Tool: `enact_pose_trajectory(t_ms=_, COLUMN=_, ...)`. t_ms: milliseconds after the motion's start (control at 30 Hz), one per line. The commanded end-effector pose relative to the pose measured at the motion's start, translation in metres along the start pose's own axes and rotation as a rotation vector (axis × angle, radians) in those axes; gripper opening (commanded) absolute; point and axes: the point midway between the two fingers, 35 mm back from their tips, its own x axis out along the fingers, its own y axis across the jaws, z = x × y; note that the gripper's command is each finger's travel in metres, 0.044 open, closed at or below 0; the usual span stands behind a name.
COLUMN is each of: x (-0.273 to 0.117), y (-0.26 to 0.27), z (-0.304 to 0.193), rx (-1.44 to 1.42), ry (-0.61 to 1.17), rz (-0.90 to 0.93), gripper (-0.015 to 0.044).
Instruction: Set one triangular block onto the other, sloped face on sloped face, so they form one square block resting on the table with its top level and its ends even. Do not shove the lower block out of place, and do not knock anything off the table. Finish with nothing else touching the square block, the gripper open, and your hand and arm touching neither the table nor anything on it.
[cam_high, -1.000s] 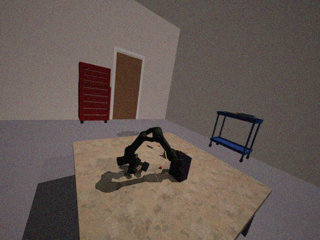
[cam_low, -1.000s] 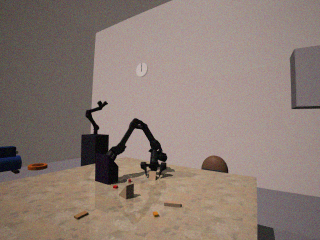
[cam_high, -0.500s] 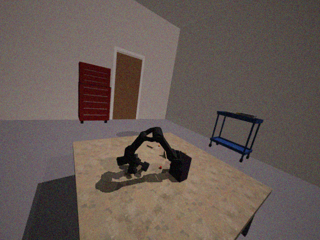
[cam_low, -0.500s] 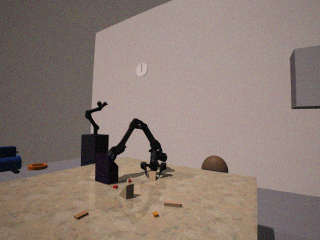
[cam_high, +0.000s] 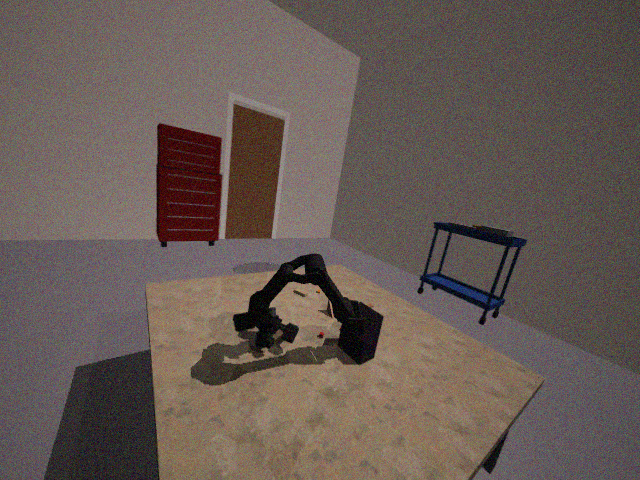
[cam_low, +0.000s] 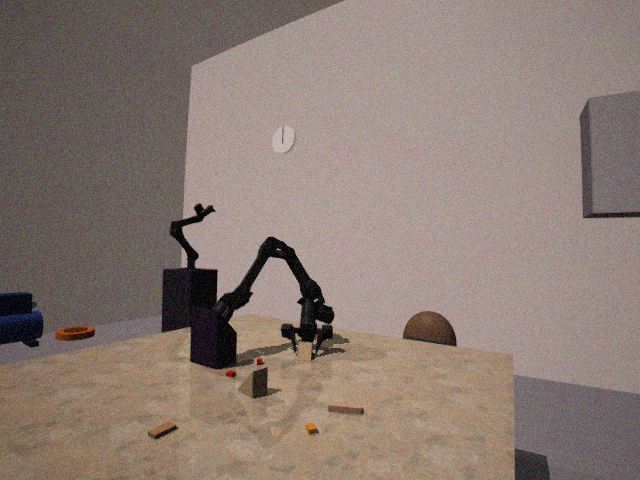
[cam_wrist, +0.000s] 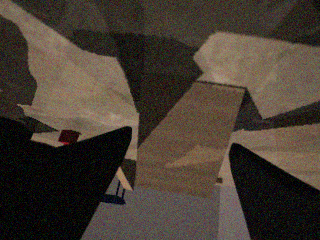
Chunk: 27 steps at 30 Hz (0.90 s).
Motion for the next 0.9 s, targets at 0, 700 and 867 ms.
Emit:
enact_pose_trajectory(t_ms=0, x=0.000, y=0.000, z=0.000, rx=0.000, ry=0.000, rz=0.001, gripper=0.0256)
enact_pose_trajectory(t_ms=700, x=-0.025, y=-0.005, z=-0.025, rx=0.000, ry=0.001, rz=0.001, gripper=0.0000)
enact_pose_trajectory(t_ms=867, x=-0.042, y=-0.005, z=-0.042, rx=0.000, ry=0.003, rz=0.002, gripper=0.0000)
